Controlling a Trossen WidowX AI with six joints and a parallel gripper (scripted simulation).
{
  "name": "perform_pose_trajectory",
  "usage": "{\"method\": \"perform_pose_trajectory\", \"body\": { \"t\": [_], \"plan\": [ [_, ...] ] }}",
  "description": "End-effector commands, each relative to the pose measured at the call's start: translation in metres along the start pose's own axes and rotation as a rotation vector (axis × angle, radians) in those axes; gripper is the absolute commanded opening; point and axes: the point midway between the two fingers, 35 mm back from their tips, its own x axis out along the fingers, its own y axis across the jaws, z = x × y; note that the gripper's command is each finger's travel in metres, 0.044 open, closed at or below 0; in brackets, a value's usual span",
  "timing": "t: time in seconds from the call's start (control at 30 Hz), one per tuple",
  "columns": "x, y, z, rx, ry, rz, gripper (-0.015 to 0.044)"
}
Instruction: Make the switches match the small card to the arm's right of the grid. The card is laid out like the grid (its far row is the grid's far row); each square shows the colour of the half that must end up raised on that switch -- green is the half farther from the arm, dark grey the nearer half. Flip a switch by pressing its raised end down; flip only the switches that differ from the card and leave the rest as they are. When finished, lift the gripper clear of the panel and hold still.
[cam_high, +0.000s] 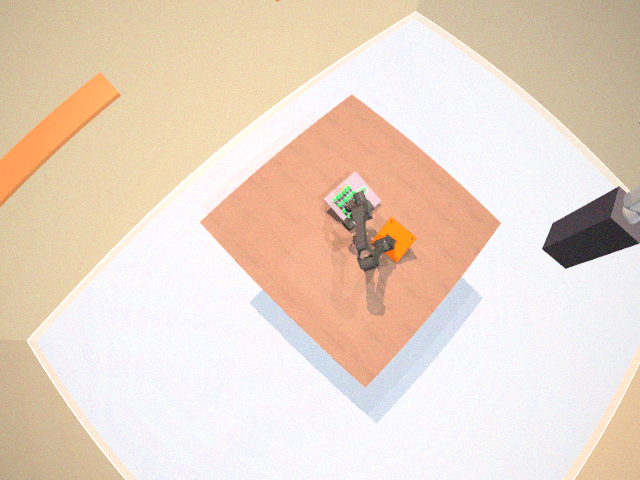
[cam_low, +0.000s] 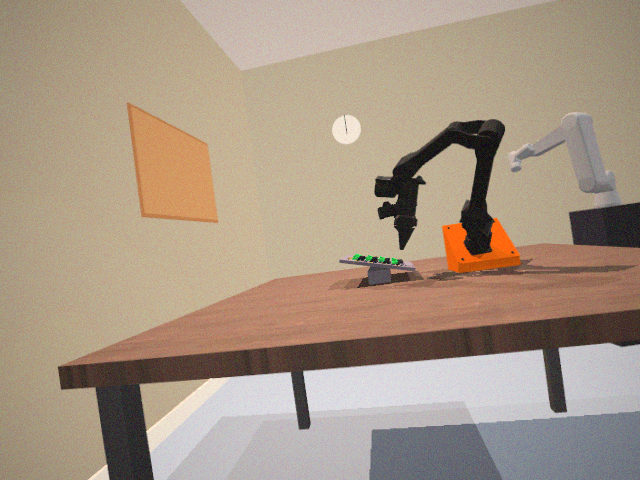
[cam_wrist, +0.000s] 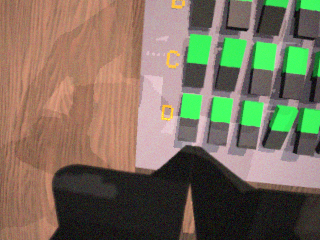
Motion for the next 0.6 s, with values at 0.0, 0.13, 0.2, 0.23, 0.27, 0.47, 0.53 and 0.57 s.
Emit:
{"method": "perform_pose_trajectory", "body": {
  "t": [0.0,0.13,0.2,0.23,0.27,0.47,0.53,0.57],
  "plan": [
    [0.009,0.001,-0.002,0.002,-0.012,0.004,0.0000],
    [0.014,0.001,-0.002,0.002,-0.012,0.004,0.0000],
    [0.019,0.002,-0.002,0.002,-0.012,0.005,0.0000],
    [0.019,0.002,-0.002,0.002,-0.012,0.005,0.0000],
    [0.019,0.002,-0.002,0.002,-0.012,0.005,0.0000],
    [0.025,0.001,-0.002,0.002,-0.012,0.004,0.0000],
    [0.029,0.002,-0.002,0.002,-0.012,0.004,0.0000],
    [0.030,0.002,-0.002,0.002,-0.012,0.005,0.0000]
  ]
}}
